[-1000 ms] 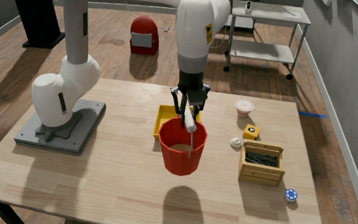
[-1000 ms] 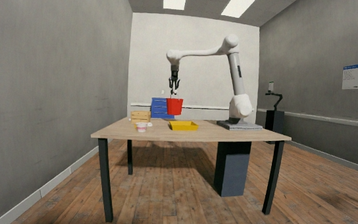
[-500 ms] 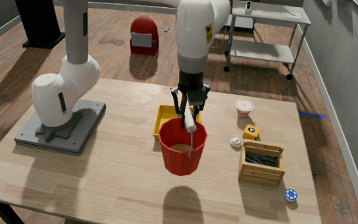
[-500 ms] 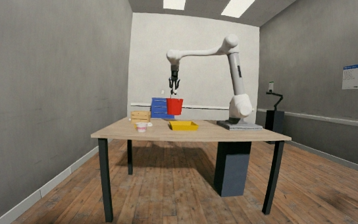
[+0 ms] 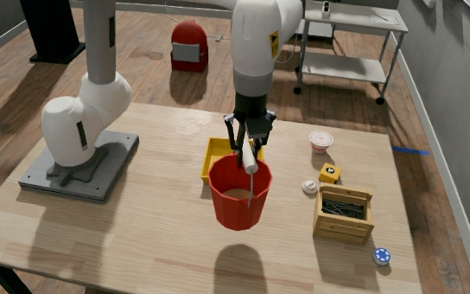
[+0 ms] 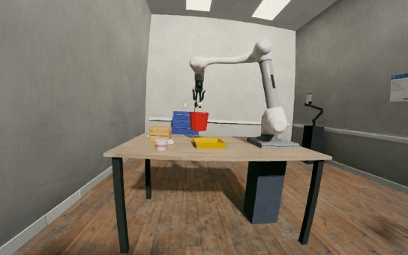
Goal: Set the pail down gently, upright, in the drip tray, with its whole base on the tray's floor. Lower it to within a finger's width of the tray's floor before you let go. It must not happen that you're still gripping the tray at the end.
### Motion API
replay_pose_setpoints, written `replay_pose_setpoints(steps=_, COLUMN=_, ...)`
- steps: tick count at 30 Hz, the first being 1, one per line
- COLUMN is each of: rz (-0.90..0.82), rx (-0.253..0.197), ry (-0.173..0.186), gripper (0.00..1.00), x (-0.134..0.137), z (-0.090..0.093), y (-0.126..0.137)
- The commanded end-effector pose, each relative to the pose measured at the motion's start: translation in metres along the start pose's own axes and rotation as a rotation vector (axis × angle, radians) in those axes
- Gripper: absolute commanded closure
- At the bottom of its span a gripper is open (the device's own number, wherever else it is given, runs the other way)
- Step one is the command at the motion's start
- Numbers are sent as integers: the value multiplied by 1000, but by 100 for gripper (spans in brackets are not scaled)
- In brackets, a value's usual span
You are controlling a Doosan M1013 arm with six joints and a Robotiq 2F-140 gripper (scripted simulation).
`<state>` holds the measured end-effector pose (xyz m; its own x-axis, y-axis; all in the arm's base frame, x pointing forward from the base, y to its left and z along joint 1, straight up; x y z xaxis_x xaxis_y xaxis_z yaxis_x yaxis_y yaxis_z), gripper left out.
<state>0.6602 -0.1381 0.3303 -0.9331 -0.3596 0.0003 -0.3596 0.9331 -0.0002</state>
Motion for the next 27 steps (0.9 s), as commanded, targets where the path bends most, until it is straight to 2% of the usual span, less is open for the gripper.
replay_pose_setpoints(steps=1, rz=0, rx=1, ry=-2, gripper=90, x=0, z=-1, y=0)
replay_pose_setpoints(steps=27, rz=0, rx=1, ry=-2, gripper=90, x=-1, z=-1, y=7)
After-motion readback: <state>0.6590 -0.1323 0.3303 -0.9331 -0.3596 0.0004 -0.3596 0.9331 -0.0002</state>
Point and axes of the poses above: the point where the finger pads meet when closed, its own z axis out along the fingers, its own x axis across the jaws, y = z × x, the point moved 4 cm from there along -z, back along the fingers, and after that the axes turned 1 degree about z, right-handed, at the moved point
